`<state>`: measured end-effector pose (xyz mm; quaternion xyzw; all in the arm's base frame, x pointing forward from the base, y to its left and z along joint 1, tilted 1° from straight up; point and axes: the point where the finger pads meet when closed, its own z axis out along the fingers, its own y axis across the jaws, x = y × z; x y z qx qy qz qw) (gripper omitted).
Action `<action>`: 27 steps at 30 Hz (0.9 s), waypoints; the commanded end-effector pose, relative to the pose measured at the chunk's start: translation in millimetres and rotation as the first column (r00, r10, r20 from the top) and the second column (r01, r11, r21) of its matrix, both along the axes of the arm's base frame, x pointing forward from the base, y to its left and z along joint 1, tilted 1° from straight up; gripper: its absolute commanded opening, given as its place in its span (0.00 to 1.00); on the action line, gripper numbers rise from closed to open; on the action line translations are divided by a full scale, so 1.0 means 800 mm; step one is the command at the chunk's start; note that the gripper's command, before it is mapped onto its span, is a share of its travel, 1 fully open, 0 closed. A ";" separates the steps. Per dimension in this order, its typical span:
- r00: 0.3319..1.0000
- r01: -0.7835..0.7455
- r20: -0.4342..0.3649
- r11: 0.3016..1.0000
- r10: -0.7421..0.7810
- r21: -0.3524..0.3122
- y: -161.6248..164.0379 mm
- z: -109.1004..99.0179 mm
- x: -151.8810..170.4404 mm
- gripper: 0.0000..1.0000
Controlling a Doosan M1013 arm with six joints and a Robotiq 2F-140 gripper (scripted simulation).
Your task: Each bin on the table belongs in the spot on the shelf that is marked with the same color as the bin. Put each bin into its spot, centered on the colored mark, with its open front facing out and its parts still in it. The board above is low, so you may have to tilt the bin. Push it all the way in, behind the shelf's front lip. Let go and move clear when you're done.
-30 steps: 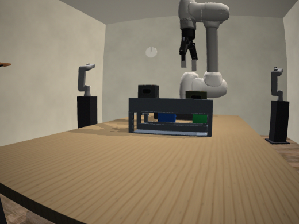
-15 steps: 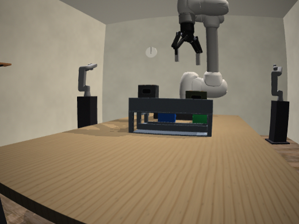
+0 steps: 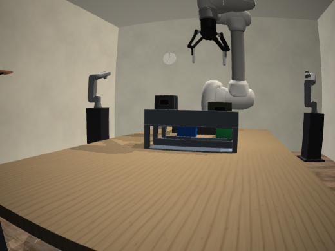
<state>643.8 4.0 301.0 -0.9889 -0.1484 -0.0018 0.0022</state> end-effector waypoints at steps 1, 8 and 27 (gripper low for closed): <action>0.994 0.106 -0.002 0.994 -0.106 -0.003 -0.002 0.009 0.003 1.00; 0.957 0.291 -0.003 0.957 -0.291 -0.004 -0.012 0.015 -0.003 1.00; 0.964 0.265 -0.001 0.964 -0.265 0.008 -0.082 -0.128 -0.161 1.00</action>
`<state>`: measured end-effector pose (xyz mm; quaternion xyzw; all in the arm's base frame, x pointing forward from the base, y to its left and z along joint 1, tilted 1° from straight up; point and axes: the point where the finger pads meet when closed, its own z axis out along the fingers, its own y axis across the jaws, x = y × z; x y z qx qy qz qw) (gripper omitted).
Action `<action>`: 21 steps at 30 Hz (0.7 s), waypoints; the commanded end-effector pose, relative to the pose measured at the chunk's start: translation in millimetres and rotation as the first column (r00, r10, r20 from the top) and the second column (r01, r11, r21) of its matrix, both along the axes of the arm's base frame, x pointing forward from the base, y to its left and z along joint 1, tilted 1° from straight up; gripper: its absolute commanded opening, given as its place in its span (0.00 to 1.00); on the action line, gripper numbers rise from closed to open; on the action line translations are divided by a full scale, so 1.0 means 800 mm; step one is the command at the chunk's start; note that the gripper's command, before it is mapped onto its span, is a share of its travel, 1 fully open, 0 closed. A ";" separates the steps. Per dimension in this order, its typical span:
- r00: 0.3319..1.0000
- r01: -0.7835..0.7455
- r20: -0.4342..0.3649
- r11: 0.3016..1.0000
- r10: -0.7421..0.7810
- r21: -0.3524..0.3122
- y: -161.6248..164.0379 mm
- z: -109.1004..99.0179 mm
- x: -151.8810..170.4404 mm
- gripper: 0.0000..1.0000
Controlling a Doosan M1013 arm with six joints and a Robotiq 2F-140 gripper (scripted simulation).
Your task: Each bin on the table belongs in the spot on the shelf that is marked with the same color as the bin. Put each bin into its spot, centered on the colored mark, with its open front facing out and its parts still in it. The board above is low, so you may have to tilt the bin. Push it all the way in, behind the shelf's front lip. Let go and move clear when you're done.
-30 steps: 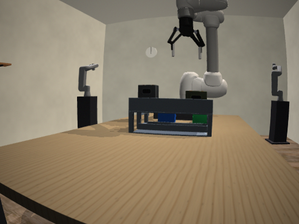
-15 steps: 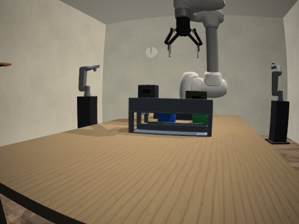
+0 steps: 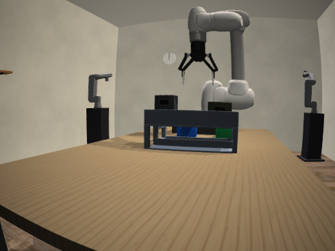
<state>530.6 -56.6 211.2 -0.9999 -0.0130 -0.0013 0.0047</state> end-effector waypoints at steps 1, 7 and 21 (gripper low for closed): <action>1.000 -0.005 0.004 1.000 0.005 0.002 -0.009 -0.023 -0.028 1.00; 1.000 -0.009 0.005 1.000 0.009 0.004 -0.016 -0.048 -0.060 1.00; 1.000 -0.018 0.008 1.000 0.018 0.006 -0.025 -0.104 -0.136 1.00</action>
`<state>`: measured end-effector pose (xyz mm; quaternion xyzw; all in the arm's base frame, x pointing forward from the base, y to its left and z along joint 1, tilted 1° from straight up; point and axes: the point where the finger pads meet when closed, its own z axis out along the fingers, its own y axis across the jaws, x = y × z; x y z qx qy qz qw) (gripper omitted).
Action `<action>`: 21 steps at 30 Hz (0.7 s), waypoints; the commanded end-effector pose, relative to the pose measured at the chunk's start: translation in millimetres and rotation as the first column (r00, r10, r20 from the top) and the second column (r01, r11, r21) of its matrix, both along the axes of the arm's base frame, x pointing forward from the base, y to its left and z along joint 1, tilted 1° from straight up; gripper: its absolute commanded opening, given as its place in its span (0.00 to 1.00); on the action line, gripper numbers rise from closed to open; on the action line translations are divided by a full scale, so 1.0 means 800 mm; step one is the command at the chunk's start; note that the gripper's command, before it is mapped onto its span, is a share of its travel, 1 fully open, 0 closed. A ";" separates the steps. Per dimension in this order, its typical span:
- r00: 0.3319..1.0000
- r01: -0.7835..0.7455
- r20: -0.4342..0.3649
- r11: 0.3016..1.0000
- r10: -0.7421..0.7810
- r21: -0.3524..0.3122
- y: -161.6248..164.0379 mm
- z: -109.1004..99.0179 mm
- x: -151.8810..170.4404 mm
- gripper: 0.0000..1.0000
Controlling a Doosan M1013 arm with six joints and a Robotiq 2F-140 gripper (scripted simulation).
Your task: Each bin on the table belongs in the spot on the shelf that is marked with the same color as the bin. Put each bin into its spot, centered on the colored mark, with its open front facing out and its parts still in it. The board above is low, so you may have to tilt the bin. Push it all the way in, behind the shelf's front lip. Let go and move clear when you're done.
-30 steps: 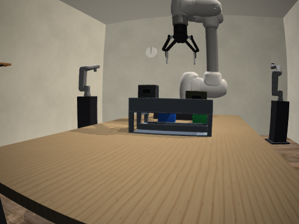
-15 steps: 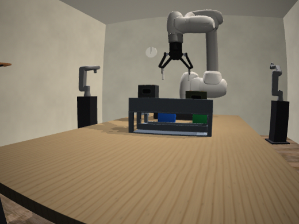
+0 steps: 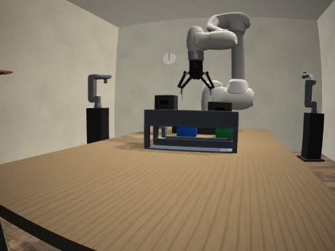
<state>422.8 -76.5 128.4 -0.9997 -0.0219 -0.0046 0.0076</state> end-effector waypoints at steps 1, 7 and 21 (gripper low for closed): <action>1.000 0.000 0.001 1.000 0.000 0.001 -0.001 -0.004 -0.006 1.00; 1.000 -0.003 0.002 1.000 0.003 0.001 -0.002 -0.020 -0.028 1.00; 1.000 -0.005 0.003 1.000 0.005 0.002 -0.002 -0.034 -0.049 1.00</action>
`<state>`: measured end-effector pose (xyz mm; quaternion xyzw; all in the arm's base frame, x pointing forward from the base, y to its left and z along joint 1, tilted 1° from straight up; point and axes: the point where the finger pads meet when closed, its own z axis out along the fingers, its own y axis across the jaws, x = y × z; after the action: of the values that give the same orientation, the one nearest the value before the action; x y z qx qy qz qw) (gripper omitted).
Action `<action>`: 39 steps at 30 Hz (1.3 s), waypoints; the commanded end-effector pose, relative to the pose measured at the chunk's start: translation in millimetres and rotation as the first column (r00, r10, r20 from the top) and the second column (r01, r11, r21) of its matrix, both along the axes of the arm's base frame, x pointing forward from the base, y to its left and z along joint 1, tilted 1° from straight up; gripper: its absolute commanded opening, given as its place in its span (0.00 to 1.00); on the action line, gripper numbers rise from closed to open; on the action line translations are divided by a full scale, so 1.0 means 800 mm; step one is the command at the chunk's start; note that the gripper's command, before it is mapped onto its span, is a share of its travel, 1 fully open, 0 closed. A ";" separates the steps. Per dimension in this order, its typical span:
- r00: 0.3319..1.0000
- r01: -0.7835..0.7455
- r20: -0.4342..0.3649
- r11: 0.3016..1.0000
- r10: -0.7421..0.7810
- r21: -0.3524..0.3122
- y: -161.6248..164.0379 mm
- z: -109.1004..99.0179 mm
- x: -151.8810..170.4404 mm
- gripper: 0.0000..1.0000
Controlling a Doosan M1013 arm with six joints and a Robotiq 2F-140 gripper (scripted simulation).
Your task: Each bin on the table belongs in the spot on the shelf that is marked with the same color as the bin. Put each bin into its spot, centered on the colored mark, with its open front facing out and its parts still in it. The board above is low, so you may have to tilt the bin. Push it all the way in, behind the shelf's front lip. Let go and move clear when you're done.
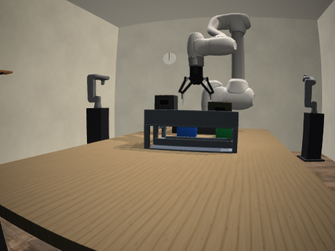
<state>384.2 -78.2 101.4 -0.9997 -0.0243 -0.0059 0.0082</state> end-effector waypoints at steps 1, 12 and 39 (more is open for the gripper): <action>1.000 0.000 0.000 1.000 0.000 0.000 0.000 -0.001 -0.002 1.00; 1.000 0.000 0.000 1.000 0.000 0.000 0.000 -0.002 -0.003 0.10; 1.000 0.000 0.000 1.000 0.000 0.000 0.000 -0.002 -0.003 0.10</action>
<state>381.7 -78.2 99.6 -0.9996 -0.0245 -0.0060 0.0082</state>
